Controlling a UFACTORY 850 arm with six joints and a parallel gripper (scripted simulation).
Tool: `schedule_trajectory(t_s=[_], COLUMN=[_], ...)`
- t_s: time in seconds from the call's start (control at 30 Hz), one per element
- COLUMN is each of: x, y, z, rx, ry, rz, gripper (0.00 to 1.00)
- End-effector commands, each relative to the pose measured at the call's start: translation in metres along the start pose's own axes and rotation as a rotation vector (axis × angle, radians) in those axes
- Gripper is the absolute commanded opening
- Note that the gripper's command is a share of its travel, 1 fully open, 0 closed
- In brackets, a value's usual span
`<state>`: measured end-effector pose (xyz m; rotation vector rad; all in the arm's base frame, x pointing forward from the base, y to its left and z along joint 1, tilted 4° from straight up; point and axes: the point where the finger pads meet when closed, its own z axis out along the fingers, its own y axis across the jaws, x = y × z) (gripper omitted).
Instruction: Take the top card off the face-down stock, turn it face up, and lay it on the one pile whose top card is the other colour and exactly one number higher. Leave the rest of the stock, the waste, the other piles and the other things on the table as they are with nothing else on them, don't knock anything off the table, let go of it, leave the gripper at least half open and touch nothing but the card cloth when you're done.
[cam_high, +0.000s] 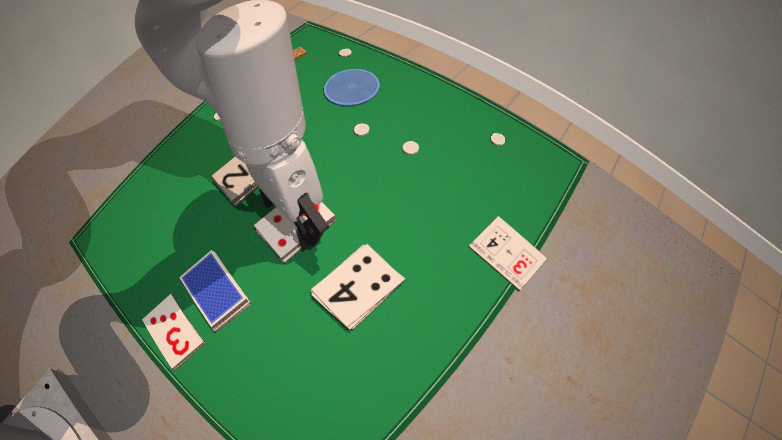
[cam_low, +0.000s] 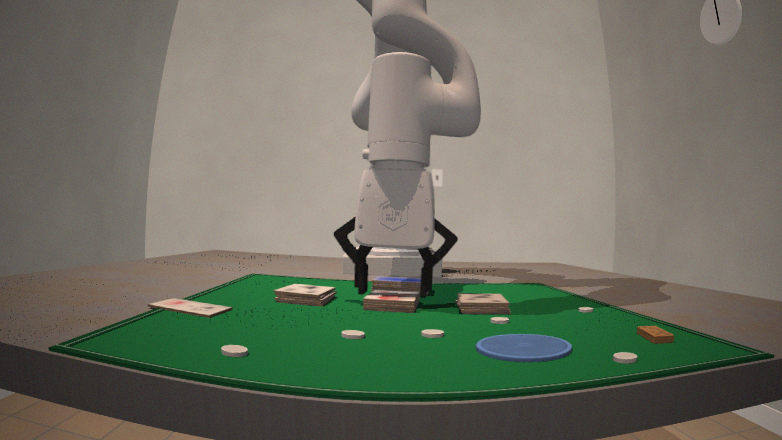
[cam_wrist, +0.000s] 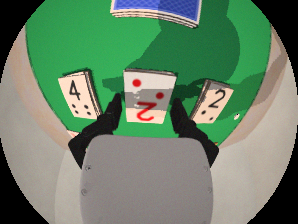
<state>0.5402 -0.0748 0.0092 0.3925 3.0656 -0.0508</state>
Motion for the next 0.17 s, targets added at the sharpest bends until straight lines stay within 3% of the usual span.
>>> schedule_trajectory(t_s=[0.0, 0.13], x=[-0.0009, -0.0009], y=[0.0001, 0.0001], z=[-0.0007, -0.0007], rx=[0.0, 0.0], ry=[-0.002, -0.002], rz=[0.0, 0.0], gripper=[0.86, 0.86])
